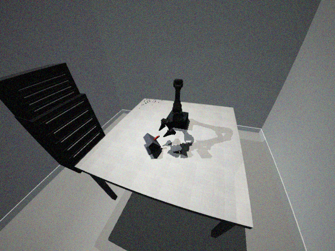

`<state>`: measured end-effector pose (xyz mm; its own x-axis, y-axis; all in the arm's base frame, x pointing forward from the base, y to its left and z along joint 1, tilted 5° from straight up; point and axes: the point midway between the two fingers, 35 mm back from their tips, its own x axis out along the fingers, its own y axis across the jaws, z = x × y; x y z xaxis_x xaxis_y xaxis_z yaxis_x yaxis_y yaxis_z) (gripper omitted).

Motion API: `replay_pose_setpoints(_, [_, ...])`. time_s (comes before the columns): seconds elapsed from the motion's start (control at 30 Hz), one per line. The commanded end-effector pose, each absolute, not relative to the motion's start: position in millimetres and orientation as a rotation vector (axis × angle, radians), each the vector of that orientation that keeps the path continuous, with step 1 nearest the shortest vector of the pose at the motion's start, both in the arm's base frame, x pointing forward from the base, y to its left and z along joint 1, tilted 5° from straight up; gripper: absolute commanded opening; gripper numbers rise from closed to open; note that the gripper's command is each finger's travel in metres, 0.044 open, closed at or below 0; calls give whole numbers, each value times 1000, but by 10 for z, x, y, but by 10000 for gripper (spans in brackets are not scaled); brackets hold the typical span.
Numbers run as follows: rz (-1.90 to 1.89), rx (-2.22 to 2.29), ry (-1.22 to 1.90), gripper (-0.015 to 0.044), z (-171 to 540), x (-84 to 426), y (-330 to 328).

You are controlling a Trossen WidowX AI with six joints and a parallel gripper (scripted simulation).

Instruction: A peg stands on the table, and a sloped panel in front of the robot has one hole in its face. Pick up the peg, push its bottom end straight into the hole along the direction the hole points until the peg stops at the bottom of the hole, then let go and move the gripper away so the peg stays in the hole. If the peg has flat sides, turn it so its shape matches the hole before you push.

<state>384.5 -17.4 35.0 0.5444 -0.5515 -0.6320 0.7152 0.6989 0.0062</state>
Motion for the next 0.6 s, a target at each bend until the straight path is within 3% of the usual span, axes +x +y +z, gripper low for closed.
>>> replay_pose_setpoints(0.0, [-764, 282, 637, 440, 405, 3814, -138])
replay_pose_setpoints(0.57, [-762, 280, 637, 440, 549, 3658, 26])
